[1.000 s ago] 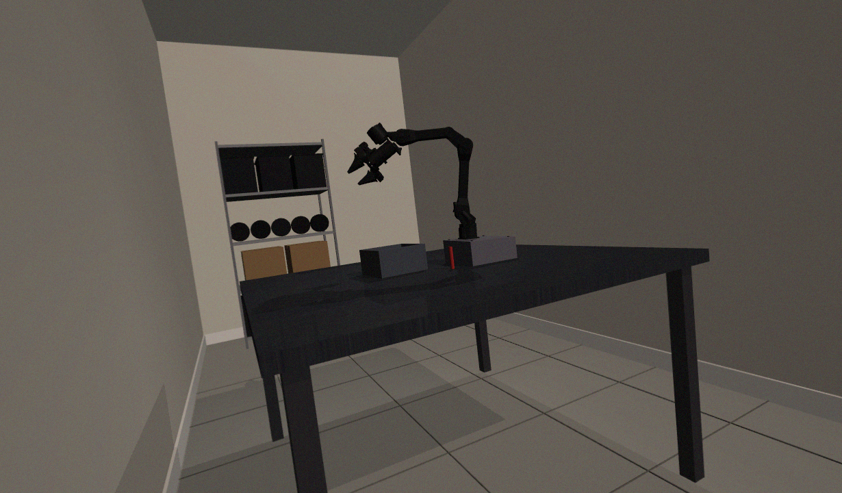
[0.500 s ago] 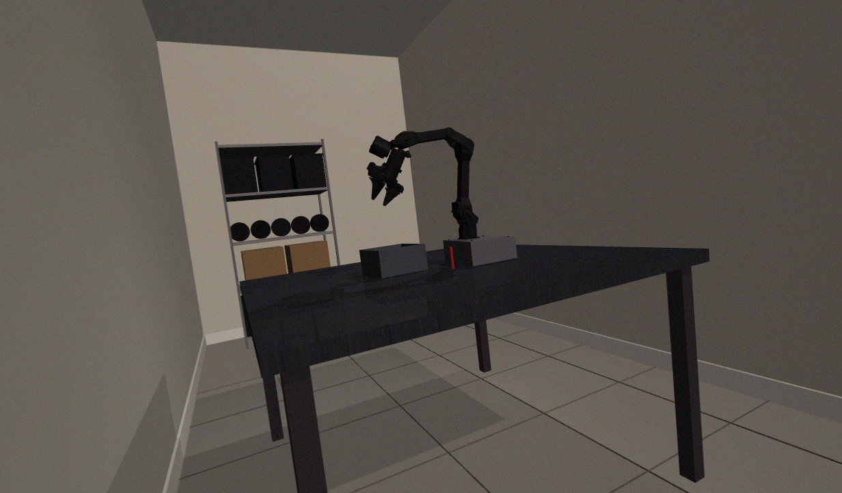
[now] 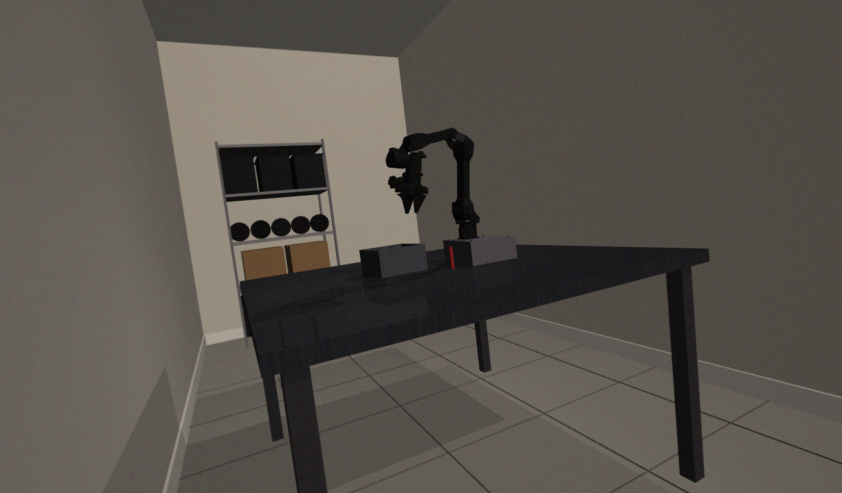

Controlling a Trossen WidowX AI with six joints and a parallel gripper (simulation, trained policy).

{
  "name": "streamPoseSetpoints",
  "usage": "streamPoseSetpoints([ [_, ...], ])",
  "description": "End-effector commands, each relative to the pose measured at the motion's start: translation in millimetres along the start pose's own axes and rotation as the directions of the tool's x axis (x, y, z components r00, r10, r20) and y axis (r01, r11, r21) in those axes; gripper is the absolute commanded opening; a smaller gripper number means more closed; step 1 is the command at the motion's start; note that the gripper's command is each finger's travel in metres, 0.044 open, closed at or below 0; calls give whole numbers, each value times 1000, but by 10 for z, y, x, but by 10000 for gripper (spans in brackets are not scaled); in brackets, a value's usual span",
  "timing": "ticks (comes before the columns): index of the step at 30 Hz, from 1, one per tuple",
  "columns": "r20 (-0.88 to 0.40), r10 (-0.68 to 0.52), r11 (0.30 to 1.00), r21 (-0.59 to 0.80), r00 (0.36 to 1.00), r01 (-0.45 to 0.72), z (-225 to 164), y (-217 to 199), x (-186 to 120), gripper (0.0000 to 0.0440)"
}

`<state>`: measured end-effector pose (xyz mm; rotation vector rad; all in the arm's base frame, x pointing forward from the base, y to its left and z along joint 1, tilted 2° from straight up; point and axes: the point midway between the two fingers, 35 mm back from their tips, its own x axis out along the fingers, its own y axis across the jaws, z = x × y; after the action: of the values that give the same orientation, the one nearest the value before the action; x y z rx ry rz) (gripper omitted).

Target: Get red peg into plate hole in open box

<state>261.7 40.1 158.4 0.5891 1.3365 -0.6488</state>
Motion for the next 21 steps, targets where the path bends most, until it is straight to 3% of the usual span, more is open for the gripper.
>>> streamPoseSetpoints([
  [1, -36, -56, 998, -7, 998, 56, -187, -47, 62, 440],
  [21, -132, -329, 943, -106, 935, 317, -1176, -260, 511, 440],
])
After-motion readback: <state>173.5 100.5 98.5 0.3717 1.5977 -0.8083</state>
